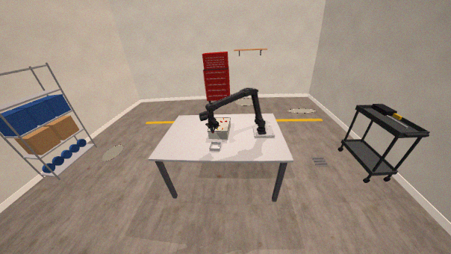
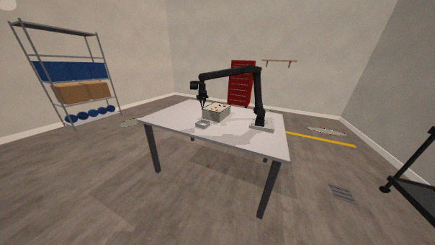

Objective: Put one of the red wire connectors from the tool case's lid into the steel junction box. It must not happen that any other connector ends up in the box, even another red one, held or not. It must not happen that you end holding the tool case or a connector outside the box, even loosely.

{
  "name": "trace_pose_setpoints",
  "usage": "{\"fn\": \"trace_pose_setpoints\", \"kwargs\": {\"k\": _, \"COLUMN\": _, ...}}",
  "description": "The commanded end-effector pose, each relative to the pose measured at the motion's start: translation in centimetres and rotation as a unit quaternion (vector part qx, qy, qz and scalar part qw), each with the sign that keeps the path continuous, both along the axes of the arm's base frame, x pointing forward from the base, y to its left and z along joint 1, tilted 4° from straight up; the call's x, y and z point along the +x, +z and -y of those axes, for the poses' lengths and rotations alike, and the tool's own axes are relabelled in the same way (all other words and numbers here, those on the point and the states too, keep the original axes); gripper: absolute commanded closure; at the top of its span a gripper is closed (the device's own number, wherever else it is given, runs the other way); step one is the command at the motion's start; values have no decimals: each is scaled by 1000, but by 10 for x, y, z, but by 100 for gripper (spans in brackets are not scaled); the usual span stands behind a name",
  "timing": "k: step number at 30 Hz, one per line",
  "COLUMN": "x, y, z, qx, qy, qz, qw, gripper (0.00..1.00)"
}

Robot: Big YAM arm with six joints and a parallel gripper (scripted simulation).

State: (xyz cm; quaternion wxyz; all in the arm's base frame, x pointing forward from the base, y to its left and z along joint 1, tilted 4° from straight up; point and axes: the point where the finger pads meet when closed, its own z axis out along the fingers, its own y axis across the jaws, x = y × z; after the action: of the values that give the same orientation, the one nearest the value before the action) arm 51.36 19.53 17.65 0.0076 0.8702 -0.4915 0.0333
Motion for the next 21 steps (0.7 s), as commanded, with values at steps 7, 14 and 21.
{"fn": "trace_pose_setpoints", "kwargs": {"k": 7, "x": 11, "y": 9, "z": -3, "qx": 2, "qy": -5, "qz": 7, "qw": 1000, "gripper": 90}}
{"fn": "trace_pose_setpoints", "kwargs": {"k": 14, "x": 7, "y": -4, "z": 0, "qx": -1, "qy": -5, "qz": 0, "qw": 1000, "gripper": 90}}
{"fn": "trace_pose_setpoints", "kwargs": {"k": 21, "x": 6, "y": -21, "z": 3, "qx": -2, "qy": -6, "qz": -2, "qw": 1000, "gripper": 90}}
